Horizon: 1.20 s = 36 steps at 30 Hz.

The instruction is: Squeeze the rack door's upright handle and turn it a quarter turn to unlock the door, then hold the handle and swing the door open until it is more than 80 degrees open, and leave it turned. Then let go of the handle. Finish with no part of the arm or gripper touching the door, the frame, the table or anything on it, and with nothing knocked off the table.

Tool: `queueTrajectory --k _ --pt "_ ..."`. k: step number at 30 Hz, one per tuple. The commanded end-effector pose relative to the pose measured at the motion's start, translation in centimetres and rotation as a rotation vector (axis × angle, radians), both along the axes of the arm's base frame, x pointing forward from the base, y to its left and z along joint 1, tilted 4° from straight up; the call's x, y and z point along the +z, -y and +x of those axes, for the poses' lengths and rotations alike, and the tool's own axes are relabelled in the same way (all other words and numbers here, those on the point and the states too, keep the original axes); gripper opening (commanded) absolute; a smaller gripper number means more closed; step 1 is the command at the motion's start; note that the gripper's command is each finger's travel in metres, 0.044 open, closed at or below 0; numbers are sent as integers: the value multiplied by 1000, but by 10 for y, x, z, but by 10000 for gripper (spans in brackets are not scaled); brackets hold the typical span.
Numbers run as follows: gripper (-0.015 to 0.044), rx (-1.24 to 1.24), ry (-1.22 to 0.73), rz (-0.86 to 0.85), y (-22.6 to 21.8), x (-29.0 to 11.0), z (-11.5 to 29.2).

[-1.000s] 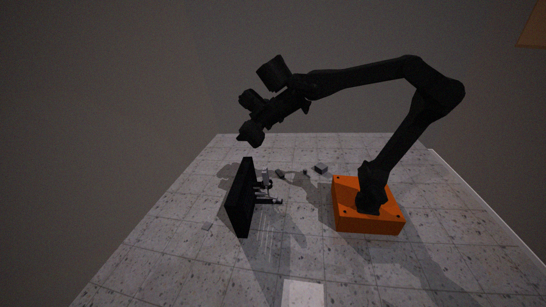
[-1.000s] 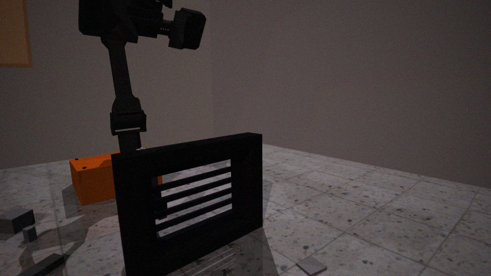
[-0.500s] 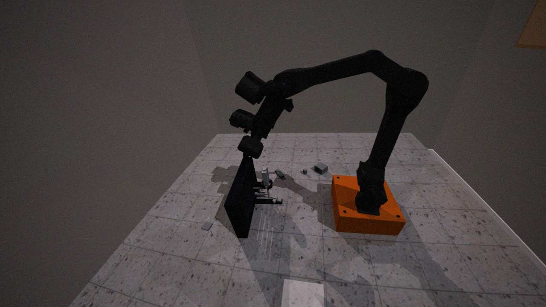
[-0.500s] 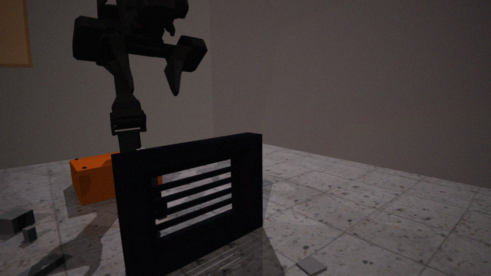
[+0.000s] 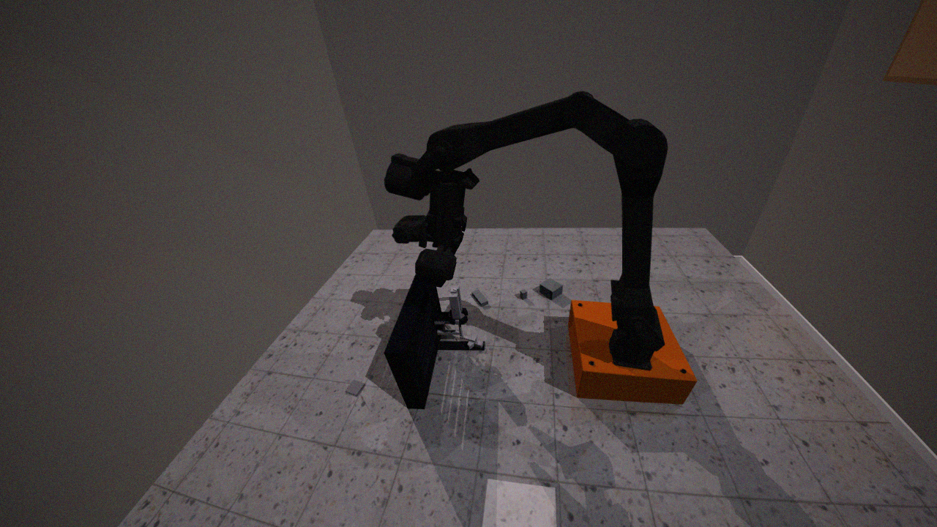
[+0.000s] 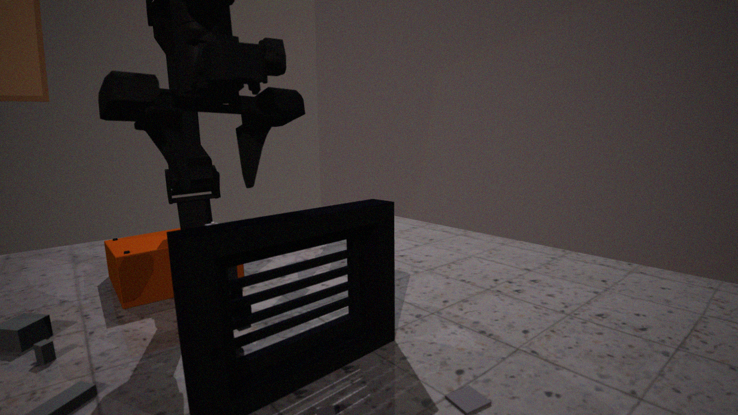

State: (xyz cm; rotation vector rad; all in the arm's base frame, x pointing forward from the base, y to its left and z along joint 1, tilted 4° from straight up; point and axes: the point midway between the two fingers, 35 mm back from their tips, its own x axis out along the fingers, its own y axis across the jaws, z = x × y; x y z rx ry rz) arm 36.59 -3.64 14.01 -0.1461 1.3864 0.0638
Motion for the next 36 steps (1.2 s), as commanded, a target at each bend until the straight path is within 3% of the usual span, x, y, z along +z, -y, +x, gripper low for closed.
queueTrajectory --k 1,7,36 --pt "293 9 -97 -2 4 -7 -4" --pt "293 18 -215 5 7 -15 -12" --pt "293 18 -215 5 8 -57 -11"
